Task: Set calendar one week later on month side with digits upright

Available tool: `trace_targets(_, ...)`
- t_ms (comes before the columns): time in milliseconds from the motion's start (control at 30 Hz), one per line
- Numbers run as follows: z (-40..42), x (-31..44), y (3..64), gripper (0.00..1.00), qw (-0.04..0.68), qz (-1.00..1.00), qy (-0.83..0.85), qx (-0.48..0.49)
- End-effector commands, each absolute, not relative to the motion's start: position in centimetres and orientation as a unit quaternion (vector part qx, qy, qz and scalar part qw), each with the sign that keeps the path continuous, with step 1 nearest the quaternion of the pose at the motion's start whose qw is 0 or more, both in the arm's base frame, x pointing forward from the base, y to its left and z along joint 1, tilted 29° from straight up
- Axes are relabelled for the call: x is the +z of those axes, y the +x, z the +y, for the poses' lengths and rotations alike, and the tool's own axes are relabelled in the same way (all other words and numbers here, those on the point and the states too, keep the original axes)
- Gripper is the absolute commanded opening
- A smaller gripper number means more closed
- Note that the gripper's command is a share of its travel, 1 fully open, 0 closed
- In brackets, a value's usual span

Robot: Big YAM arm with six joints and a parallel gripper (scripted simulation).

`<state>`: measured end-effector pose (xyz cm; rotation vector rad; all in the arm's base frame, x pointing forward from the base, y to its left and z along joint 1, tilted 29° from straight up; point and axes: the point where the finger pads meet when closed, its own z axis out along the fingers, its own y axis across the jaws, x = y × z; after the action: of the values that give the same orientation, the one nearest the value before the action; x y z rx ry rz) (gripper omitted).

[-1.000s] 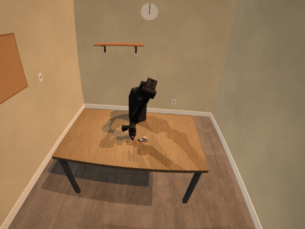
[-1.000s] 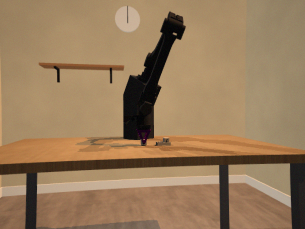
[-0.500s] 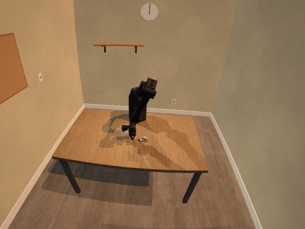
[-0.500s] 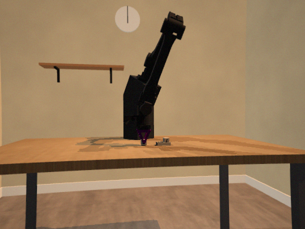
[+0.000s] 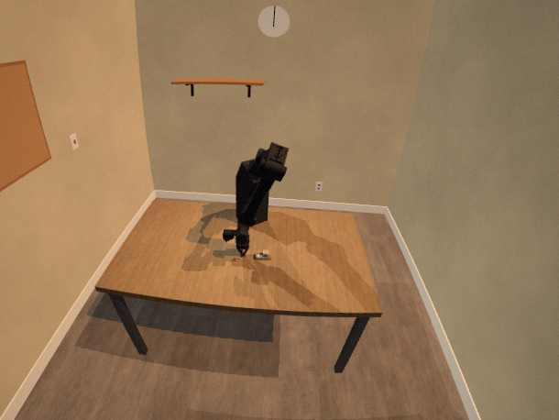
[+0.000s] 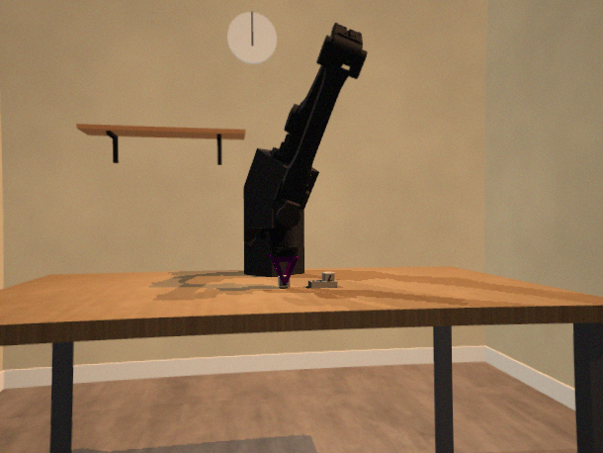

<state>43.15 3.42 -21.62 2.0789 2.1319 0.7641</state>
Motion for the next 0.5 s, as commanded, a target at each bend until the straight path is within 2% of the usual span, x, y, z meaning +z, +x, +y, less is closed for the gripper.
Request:
trace_targets(0, 3.42, -20.41, 44.41, 0.26, 0.044, 0.691, 0.674, 0.256)
trace_targets(467, 3.59, -20.38, 44.42, 0.26, 0.043, 0.692, 0.674, 0.256)
